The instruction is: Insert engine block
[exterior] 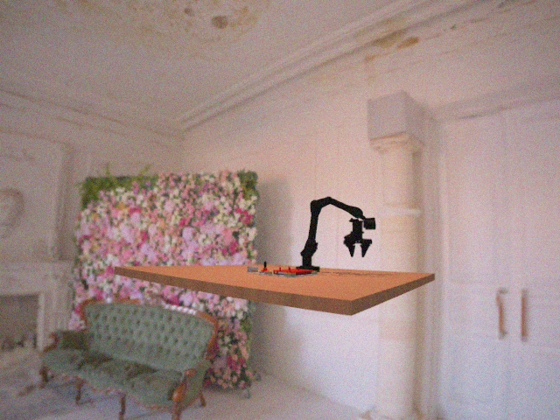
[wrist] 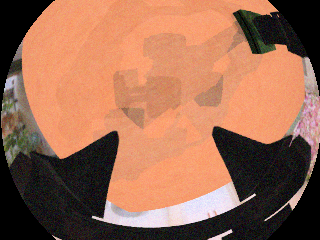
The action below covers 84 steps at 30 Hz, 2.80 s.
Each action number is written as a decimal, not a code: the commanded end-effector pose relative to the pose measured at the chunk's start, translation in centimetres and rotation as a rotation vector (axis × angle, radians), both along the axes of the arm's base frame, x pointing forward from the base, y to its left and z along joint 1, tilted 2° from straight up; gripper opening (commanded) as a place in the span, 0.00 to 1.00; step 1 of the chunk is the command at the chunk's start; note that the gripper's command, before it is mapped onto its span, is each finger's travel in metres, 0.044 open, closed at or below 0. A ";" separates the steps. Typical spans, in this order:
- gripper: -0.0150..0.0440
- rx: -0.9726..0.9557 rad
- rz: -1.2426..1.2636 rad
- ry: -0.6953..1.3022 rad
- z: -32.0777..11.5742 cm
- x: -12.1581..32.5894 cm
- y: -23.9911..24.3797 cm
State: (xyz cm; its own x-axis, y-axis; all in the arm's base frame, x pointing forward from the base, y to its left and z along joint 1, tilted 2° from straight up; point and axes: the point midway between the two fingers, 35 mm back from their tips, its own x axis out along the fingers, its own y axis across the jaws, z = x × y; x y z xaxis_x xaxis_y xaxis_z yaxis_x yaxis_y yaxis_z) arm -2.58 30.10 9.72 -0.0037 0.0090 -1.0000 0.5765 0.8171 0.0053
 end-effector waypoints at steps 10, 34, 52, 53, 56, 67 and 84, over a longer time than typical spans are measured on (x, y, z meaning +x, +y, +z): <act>1.00 0.003 -0.032 0.006 0.1 12.7 -0.6; 1.00 -0.025 -0.028 -0.045 1.2 36.9 -28.5; 1.00 -0.051 -0.022 -0.024 1.4 33.8 -48.1; 1.00 -0.051 -0.022 -0.024 1.3 33.8 -48.1; 1.00 -0.051 -0.022 -0.023 -1.3 33.8 -48.2; 1.00 -0.051 -0.022 -0.023 -3.6 33.9 -48.6; 1.00 -0.051 -0.022 -0.023 -6.2 34.0 -48.6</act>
